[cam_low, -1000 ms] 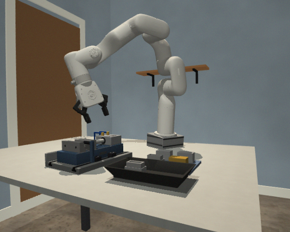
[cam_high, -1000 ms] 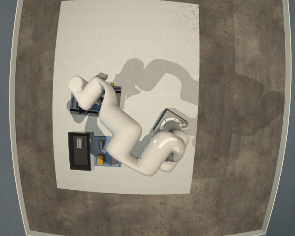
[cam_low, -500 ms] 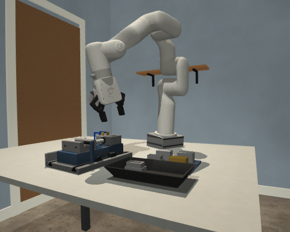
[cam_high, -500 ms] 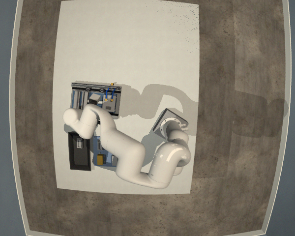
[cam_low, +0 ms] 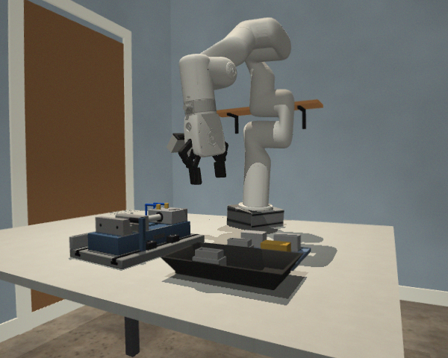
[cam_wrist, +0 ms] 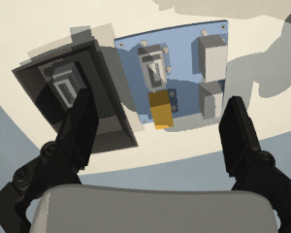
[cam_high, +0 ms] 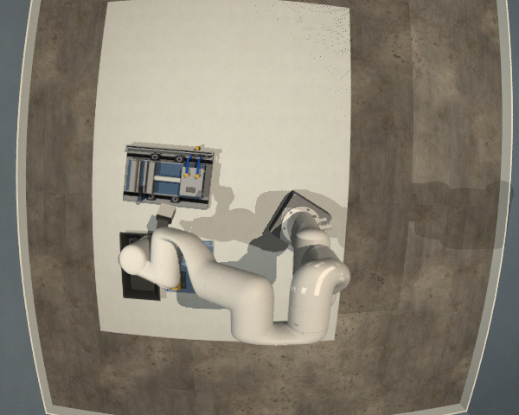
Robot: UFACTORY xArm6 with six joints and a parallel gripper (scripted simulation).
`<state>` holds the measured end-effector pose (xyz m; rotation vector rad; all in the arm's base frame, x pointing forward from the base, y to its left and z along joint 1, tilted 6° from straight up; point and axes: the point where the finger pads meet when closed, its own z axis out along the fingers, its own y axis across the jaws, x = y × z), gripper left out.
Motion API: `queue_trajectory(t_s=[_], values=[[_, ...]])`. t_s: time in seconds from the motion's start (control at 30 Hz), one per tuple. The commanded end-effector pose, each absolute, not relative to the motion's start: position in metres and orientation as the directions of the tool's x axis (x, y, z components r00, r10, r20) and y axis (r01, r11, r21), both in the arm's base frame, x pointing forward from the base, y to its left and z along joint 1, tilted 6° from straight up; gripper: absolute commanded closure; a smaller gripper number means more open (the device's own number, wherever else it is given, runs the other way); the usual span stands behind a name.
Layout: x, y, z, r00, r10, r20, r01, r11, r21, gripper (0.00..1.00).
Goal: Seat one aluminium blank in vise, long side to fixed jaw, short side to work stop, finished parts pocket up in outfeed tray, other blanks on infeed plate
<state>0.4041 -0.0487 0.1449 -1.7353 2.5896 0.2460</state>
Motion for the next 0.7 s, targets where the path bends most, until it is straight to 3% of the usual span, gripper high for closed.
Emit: queue_trajectory(t_s=[0.0,0.33,0.67], values=[[0.406,-0.009,0.152,-0.355,-0.931,-0.081,-0.934,0.35,0.069,0.0],[0.394,0.061,0.16,-0.295,-0.952,-0.081,-0.955,0.297,-0.015,0.0],[0.387,0.085,0.163,-0.272,-0.958,-0.088,-0.96,0.277,-0.045,0.0]])
